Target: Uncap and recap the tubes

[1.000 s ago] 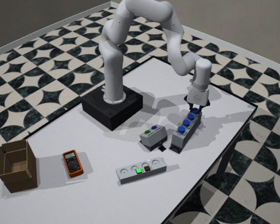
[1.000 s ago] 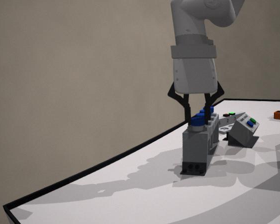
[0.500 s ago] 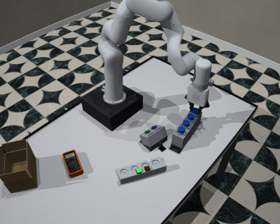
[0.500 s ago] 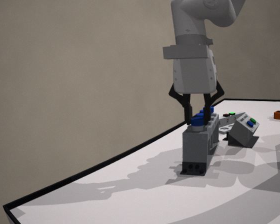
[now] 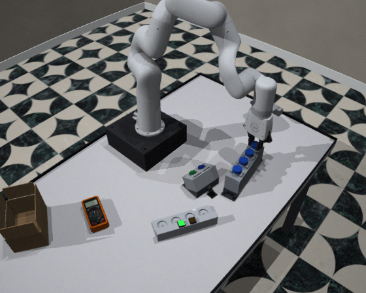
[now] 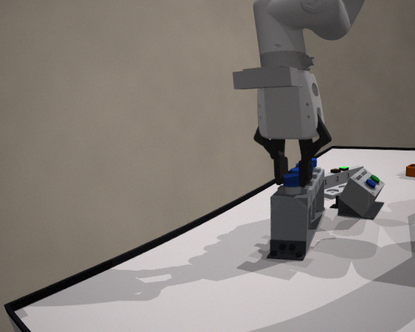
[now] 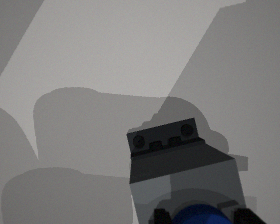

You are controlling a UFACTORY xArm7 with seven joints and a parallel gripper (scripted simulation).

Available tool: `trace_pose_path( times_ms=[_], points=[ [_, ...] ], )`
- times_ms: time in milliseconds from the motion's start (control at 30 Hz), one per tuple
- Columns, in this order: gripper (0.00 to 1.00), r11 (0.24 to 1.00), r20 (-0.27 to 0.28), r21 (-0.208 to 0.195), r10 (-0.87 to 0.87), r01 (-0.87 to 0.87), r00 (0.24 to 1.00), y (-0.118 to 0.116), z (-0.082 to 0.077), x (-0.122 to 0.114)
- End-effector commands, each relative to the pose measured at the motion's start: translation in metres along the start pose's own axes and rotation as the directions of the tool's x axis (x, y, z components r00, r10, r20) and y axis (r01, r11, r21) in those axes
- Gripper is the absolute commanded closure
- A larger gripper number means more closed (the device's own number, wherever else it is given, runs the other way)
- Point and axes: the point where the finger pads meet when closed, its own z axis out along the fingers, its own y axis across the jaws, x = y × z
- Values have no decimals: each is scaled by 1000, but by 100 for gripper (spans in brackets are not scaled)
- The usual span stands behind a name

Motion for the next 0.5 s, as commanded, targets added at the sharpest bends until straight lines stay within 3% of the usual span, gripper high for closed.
trace_pose_path(
  times_ms=[0,367,467],
  points=[
    [54,1000,-2,-4,10,-10,1000,2,-2,1],
    [54,1000,-2,-4,10,-10,1000,2,-2,1],
    [54,1000,-2,-4,10,-10,1000,2,-11,1]
  ],
)
